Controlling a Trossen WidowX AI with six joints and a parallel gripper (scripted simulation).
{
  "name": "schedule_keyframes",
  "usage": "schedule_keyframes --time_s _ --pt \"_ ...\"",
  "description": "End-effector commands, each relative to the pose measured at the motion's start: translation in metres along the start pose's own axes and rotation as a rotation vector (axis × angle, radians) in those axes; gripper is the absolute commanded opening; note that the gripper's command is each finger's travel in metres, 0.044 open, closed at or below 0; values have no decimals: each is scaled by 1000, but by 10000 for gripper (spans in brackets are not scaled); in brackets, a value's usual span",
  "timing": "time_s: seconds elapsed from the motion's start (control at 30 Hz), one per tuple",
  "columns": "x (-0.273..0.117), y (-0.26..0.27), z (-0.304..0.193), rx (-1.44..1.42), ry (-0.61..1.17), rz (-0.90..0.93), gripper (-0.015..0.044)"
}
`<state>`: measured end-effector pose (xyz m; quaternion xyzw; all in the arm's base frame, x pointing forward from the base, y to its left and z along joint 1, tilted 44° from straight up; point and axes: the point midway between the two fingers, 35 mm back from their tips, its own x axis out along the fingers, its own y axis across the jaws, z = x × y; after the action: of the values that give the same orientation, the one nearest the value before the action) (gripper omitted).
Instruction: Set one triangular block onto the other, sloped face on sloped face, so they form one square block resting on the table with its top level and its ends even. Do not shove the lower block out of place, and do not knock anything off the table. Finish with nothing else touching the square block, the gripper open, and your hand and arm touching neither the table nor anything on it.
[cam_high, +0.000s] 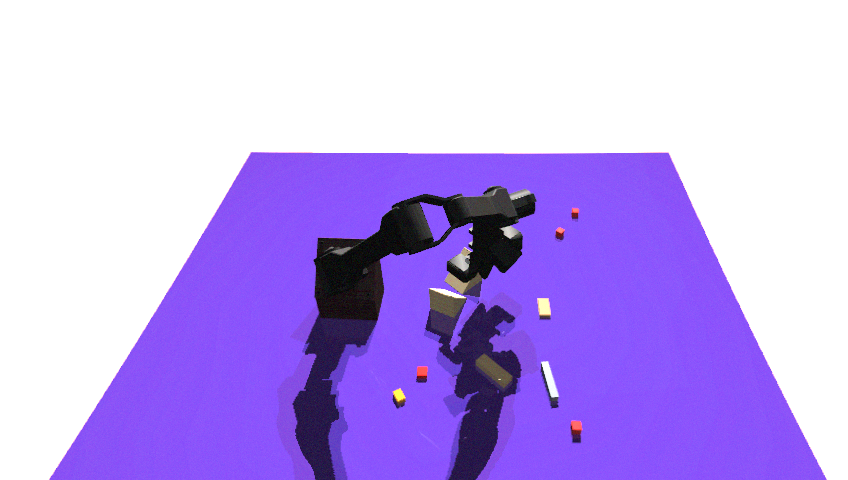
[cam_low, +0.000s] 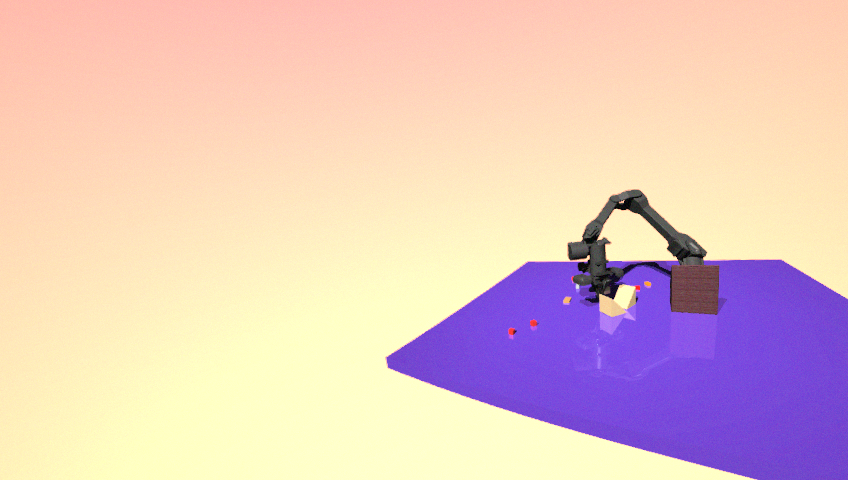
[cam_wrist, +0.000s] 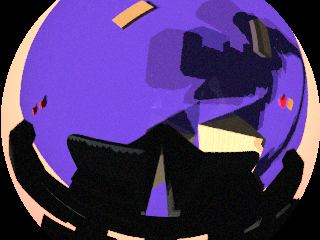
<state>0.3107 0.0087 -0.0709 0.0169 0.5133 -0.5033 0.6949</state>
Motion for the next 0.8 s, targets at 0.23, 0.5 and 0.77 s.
schedule_keyframes --time_s 0.23,0.5,0.77 --pt "19 -2 0 -3 -6 -5 0" --pt "27 -2 -1 -3 -7 -5 0" --pt "23 -1 -20 -3 -6 -5 0"
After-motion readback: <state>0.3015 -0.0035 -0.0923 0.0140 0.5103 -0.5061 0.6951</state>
